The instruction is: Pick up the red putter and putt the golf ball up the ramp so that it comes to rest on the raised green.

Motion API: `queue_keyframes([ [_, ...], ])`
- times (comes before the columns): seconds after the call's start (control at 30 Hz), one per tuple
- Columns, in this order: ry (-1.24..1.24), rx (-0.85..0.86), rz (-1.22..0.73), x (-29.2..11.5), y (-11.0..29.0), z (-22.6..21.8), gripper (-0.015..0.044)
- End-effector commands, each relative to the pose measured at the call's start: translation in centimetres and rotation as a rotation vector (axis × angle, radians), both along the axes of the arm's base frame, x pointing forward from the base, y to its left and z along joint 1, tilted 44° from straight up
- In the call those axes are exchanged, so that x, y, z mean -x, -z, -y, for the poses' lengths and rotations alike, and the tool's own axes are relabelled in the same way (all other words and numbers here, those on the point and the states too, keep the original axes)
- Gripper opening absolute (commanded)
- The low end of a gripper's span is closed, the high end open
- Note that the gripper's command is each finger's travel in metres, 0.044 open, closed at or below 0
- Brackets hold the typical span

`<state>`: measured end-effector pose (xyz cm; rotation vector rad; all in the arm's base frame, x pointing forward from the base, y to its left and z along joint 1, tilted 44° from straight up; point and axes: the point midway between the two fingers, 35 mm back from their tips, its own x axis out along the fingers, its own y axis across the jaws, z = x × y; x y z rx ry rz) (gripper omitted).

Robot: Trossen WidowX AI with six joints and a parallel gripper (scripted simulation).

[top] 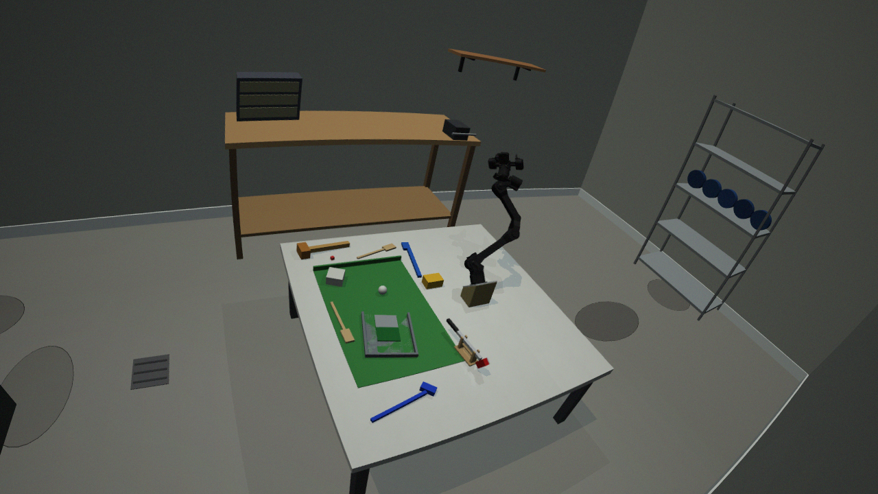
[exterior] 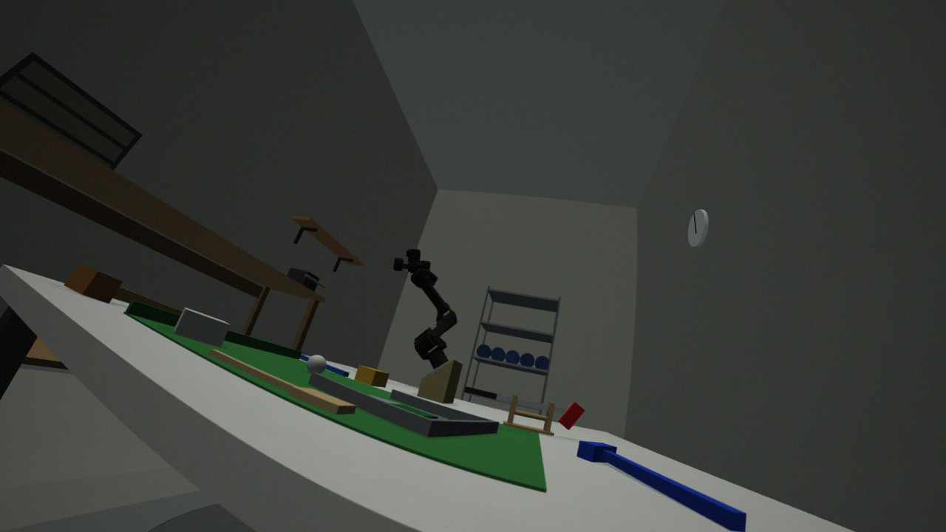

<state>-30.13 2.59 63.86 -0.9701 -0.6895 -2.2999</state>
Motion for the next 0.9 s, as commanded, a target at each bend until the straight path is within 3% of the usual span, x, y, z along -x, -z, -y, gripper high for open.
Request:
queue_keyframes([
  [0.0,-0.065,0.019,-0.085,-3.5,-1.8,1.7,0.0440],
  [0.43,-0.333,-0.026,-0.506,-23.0,-6.6,7.9,0.0440],
  [0.87,-0.537,-0.029,-0.929,-41.3,-4.7,8.0,0.0440],
])
